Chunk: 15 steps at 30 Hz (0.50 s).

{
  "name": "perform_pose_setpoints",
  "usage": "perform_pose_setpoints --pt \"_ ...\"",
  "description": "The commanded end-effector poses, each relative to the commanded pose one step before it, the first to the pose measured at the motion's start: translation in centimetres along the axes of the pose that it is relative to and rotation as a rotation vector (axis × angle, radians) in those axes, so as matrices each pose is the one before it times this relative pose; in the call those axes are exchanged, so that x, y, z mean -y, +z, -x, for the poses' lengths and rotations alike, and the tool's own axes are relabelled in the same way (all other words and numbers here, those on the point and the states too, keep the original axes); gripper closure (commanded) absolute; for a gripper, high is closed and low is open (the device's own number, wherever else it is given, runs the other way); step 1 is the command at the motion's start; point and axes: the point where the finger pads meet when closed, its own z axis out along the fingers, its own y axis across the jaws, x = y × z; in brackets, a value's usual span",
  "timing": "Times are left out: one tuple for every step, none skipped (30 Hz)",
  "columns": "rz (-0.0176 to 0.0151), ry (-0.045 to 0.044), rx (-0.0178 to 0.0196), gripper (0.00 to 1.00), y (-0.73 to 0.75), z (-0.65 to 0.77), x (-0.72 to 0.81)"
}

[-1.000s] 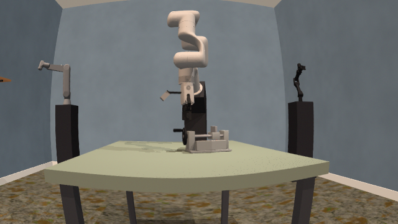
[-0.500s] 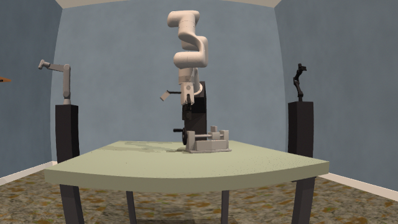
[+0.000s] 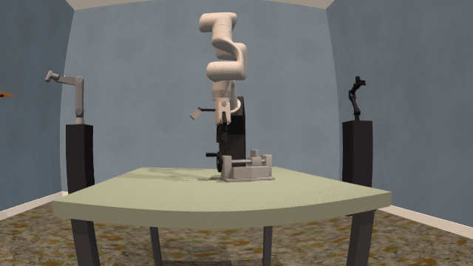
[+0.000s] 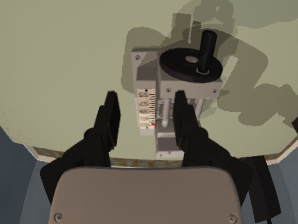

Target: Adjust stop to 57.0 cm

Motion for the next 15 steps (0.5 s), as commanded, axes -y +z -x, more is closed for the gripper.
perform_pose_setpoints --pt "-0.00221 -0.00024 -0.00077 0.43 -0.218 -0.026 0.106" --pt "-0.00001 0.00001 0.00001 0.43 -0.083 0.000 0.000" --pt "-0.00001 0.00001 0.00001 0.43 -0.075 0.000 0.000" --pt "-0.00001 0.00001 0.00001 0.43 -0.054 0.000 0.000" --pt "0.00000 0.00001 0.00000 0.43 -0.026 0.000 0.000" --pt "0.00000 0.00000 0.00000 0.43 -0.005 0.000 0.000" --pt "0.00000 0.00000 0.00000 0.43 0.000 0.000 0.000" --pt "0.00000 0.00000 0.00000 0.43 0.000 0.000 0.000" --pt "0.00000 0.00000 0.00000 0.43 0.000 0.000 0.000" --pt "0.00000 0.00000 0.00000 0.43 0.000 0.000 0.000" --pt "0.00000 0.00000 0.00000 0.43 0.000 0.000 0.000" --pt "0.00000 0.00000 0.00000 0.43 0.000 0.000 0.000" --pt "0.00000 0.00000 0.00000 0.43 0.000 0.000 0.000" --pt "0.00000 0.00000 0.00000 0.43 0.000 0.000 0.000" --pt "0.00000 0.00000 0.00000 0.43 0.000 -0.002 -0.003"
